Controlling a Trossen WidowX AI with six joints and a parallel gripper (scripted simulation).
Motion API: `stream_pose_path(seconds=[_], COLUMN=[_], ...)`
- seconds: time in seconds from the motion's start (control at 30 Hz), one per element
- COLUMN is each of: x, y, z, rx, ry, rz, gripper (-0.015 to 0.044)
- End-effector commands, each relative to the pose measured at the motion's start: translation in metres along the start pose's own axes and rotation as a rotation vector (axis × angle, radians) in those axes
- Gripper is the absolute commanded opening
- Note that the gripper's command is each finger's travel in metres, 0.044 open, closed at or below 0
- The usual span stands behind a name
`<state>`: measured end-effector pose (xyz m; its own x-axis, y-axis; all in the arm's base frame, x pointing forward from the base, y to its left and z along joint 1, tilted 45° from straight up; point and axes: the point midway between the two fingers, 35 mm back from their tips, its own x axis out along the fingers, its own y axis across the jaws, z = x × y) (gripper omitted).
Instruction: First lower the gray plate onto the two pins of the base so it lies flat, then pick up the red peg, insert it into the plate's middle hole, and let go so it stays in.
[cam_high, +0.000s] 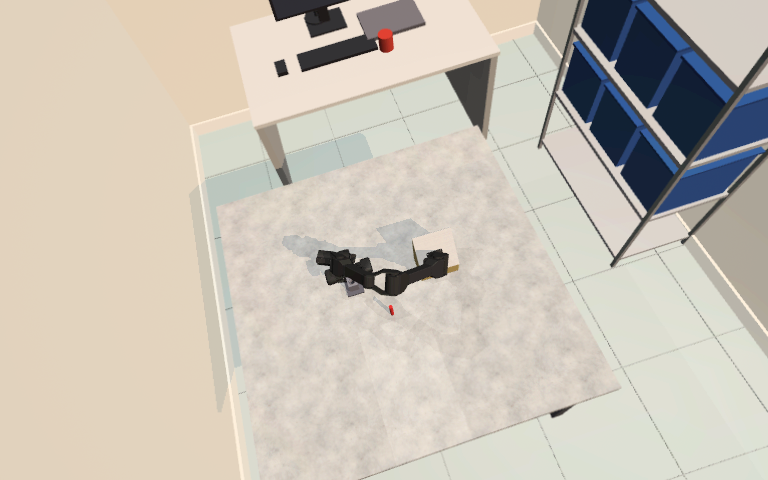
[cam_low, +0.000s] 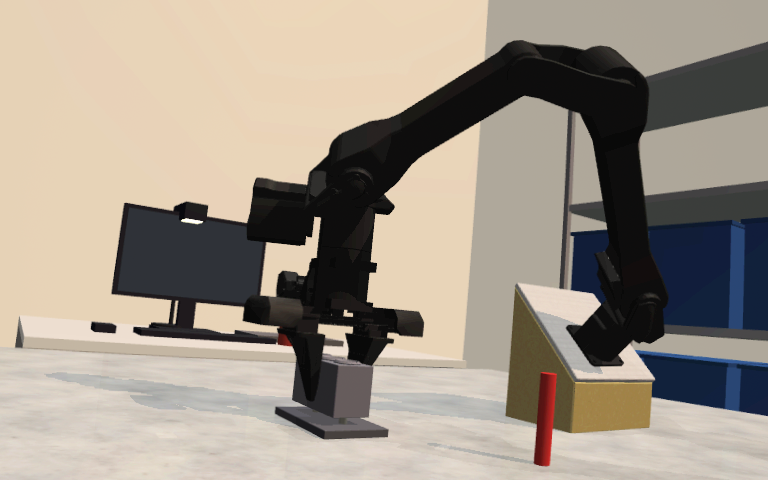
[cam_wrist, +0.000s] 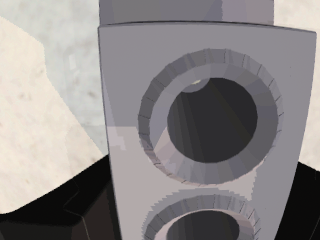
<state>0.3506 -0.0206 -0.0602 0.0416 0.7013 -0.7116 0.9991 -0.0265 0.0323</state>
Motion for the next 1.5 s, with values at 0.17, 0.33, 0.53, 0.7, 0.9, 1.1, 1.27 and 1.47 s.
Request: stream_pose_path(seconds=[0.17,0.33,0.53,0.7,0.9,1.1,1.27,1.47], x=[0.000,0.000,-0.012,-0.094,-0.118,-0.120,-0.129,-0.129], y=[0.000,0.000,0.002,0.004,0.004,0.001,-0.022,-0.066], z=[0.000,0.000,0.001,0.004,0.005,-0.004,-0.070,-0.136], rx=[-0.003,-0.003,-0.004,0.003,0.006,-0.014,-0.159,-0.331], ry=[0.000,0.000,-0.005,-0.007,0.000,-0.001,-0.002,0.002], rz=[0.000,0.000,0.003,0.001,-0.002,-0.003,-0.004,-0.005], gripper=[0.0289,0.0420,0.0440,0.0440,0.0440,0.0440,0.0440,0.0440])
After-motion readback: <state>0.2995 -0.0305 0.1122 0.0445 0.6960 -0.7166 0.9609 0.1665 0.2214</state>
